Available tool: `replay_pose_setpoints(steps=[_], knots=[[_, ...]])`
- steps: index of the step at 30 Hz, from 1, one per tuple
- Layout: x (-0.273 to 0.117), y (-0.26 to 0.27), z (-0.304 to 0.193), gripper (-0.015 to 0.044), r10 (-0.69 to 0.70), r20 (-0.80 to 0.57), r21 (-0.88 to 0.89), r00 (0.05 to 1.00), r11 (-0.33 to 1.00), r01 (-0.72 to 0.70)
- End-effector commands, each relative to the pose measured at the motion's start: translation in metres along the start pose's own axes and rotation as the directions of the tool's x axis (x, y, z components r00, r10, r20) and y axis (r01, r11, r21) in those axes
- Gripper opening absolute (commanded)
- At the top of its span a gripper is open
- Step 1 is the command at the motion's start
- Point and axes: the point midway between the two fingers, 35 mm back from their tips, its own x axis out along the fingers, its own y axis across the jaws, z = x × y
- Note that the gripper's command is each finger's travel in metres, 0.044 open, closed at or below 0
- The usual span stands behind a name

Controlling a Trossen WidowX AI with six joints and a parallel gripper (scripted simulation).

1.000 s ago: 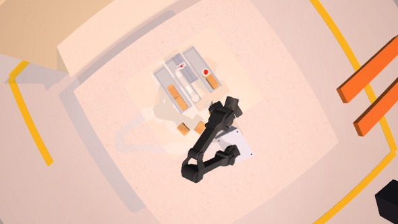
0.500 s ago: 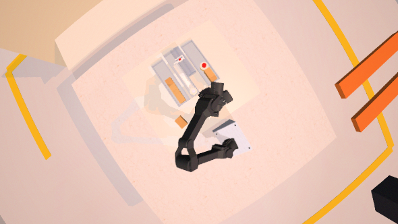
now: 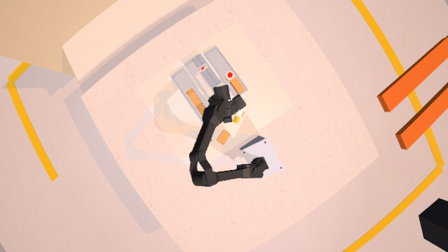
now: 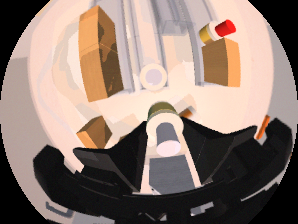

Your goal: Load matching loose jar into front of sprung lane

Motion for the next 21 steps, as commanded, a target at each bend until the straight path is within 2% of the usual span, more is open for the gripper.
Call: replay_pose_setpoints(steps=[1,10,21], knots=[[0.006,0.005,0.007,0.0,0.009,-0.001,0.004,1.0,1.0,-0.009],[0.03,0.006,0.007,0.0,0.01,-0.001,0.004,1.0,1.0,-0.01],[0.03,0.006,0.009,0.0,0.01,-0.001,0.004,1.0,1.0,-0.01]])
